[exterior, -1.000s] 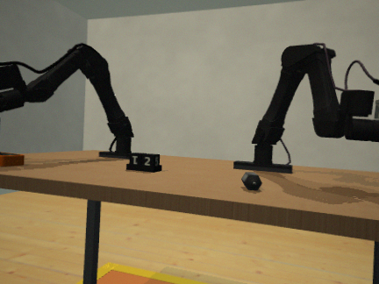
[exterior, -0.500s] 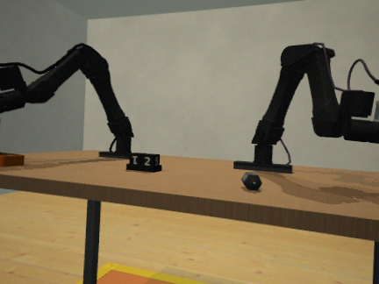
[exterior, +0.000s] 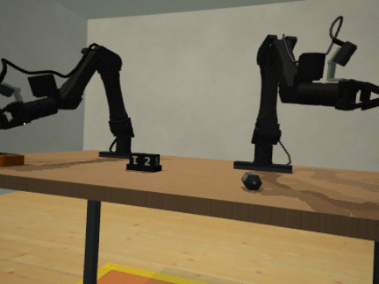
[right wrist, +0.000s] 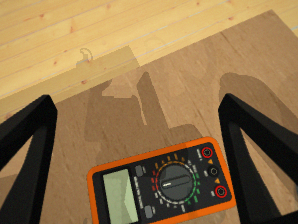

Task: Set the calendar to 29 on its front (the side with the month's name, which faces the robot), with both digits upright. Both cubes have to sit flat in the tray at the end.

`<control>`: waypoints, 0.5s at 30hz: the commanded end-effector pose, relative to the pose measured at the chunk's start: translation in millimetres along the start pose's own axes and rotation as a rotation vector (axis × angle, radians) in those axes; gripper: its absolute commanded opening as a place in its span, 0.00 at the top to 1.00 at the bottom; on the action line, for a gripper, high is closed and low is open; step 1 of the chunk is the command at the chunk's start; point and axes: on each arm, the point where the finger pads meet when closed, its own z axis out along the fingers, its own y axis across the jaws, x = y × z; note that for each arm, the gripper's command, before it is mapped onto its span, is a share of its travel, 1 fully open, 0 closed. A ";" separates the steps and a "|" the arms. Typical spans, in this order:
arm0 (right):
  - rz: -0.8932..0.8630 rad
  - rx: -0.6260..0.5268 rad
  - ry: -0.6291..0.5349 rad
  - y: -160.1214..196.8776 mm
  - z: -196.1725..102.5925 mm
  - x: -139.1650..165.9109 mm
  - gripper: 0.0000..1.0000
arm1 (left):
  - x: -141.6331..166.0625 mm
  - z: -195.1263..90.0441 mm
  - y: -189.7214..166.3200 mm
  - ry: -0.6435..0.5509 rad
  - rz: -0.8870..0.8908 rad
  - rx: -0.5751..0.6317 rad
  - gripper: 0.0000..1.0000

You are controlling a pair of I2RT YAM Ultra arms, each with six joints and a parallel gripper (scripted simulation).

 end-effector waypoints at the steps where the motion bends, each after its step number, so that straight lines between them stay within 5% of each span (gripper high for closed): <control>1: 0.014 -0.019 -0.118 20.0 -31.7 -23.8 0.00 | -20.7 -36.7 -44.3 0.062 0.047 0.185 0.00; 10: -0.001 -0.062 -0.139 57.4 -89.7 5.5 0.00 | -51.3 -151.0 -104.1 0.075 0.126 0.562 0.00; 12: -0.001 -0.062 -0.139 57.4 -89.7 5.5 0.00 | -51.3 -151.0 -104.1 0.075 0.126 0.562 0.00; 15: -0.005 -0.073 -0.151 71.5 -112.9 16.3 0.00 | -56.6 -200.9 -113.6 0.087 0.168 0.717 0.00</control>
